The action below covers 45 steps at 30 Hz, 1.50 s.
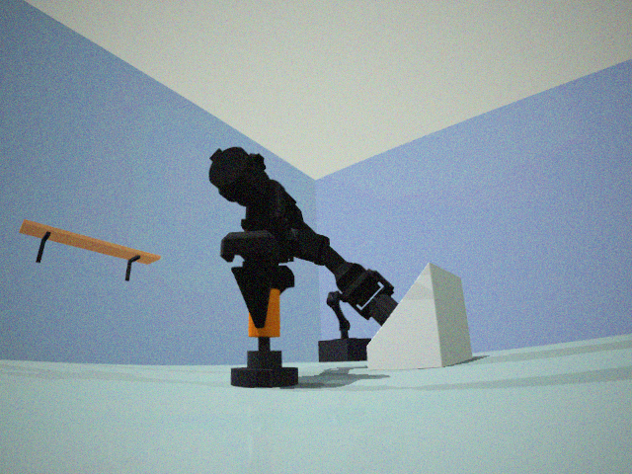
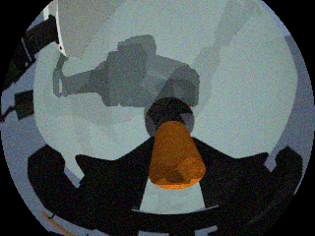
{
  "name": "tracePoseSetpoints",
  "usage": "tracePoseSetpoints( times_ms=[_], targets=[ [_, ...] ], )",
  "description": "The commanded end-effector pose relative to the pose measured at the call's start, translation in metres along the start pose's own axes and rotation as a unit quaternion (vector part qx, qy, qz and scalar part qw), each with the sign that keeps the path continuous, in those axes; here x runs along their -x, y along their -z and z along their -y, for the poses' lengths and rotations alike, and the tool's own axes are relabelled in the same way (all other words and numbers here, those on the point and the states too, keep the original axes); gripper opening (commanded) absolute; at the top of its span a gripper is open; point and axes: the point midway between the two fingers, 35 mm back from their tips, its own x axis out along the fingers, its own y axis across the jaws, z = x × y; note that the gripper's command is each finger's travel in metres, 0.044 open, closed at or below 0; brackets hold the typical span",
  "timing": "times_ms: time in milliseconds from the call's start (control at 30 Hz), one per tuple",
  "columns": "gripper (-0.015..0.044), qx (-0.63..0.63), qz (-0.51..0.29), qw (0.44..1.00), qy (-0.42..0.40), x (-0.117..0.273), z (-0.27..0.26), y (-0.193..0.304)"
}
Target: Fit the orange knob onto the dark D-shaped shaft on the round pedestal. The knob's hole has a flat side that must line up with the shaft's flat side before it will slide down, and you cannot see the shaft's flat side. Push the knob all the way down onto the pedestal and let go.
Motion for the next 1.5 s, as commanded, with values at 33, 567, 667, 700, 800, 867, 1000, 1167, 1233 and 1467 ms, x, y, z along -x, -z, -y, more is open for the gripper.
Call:
tracePoseSetpoints(
  times_ms=[33, 567, 667, 700, 800, 867, 1000, 1167, 1233, 1467],
  targets=[
    [0.0000, 0.001, -0.002, 1.000, 0.000, -0.0008, 0.0000, 0.0008],
    [0.0000, 0.105, -0.001, 0.994, -0.001, 0.0007, 0.0003, -0.0004],
    [0.0000, 0.105, -0.001, 0.994, -0.001, 0.0002, 0.0001, 0.0001],
    [0.0000, 0.105, -0.001, 0.994, -0.001, -0.0001, 0.0002, 0.0003],
    [0.0000, 0.105, -0.001, 0.994, -0.001, -0.0010, 0.0002, 0.0007],
    [0.0000, 0.105, -0.001, 0.994, -0.001, -0.0002, 0.0002, 0.0007],
    [0.0000, 0.105, -0.001, 0.994, -0.001, -0.0006, 0.0001, 0.0008],
    [0.0000, 0.105, -0.001, 0.994, -0.001, -0.0006, 0.0000, 0.0011],
    [0.0000, 0.105, -0.001, 0.994, -0.001, -0.0009, -0.0001, 0.0012],
    [0.0000, 0.105, -0.001, 0.994, -0.001, 0.0034, -0.0004, 0.0010]
  ],
)
